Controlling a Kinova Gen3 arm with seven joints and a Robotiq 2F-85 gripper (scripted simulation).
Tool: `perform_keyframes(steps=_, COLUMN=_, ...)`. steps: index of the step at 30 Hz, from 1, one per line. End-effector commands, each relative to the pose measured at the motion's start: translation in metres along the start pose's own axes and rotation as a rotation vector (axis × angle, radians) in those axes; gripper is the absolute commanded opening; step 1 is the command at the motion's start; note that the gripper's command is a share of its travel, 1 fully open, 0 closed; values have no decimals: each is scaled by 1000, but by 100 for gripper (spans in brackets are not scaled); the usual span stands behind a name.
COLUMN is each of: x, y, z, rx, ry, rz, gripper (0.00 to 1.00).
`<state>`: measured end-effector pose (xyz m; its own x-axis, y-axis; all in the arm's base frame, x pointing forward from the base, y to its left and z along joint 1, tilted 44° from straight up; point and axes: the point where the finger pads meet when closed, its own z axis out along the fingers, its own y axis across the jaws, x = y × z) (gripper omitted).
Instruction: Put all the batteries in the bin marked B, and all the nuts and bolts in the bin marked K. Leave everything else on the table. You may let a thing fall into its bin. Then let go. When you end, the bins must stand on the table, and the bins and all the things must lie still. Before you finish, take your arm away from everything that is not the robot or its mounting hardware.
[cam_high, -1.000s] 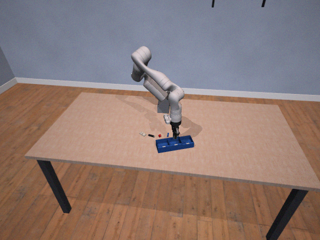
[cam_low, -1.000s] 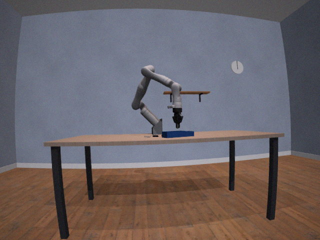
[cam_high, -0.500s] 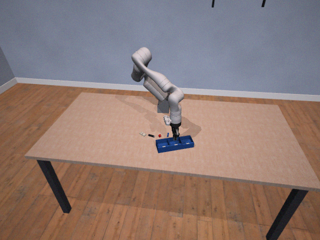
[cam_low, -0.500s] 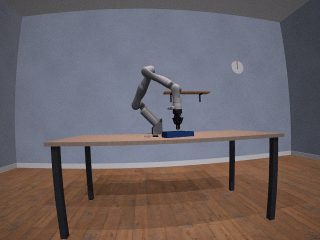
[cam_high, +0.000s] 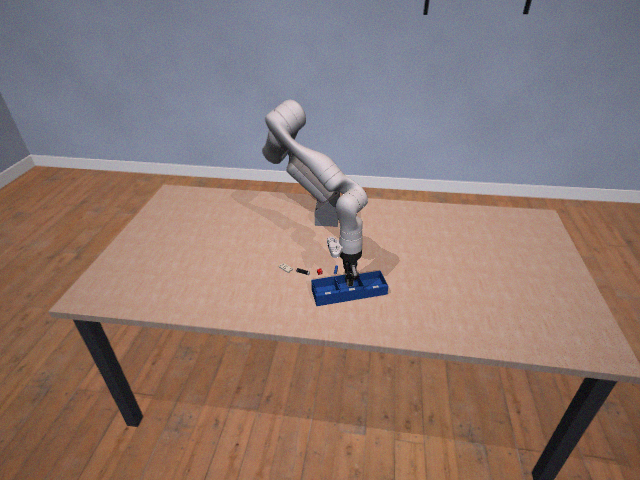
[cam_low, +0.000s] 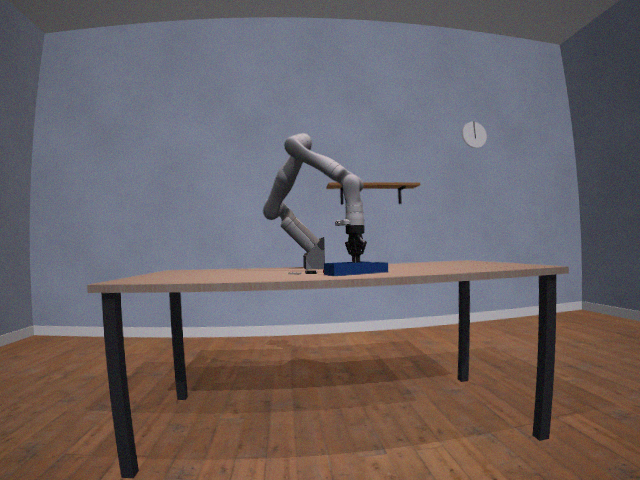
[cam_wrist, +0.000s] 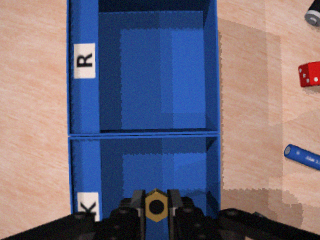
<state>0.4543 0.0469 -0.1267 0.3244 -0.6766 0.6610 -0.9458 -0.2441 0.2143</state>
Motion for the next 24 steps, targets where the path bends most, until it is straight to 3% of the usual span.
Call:
perform_keyframes(steps=1, x=0, y=1, z=6, rx=-3, ry=1, rz=-1, gripper=11)
perform_keyframes(steps=5, x=0, y=1, z=14, rx=-3, ry=1, rz=-1, gripper=11)
perform_keyframes(steps=20, x=0, y=1, z=14, rx=-3, ry=1, rz=-1, gripper=11)
perform_keyframes(steps=21, x=0, y=1, z=14, rx=-3, ry=1, rz=-1, gripper=31)
perform_keyframes(steps=24, x=0, y=1, z=13, rx=-3, ry=1, rz=-1, gripper=31)
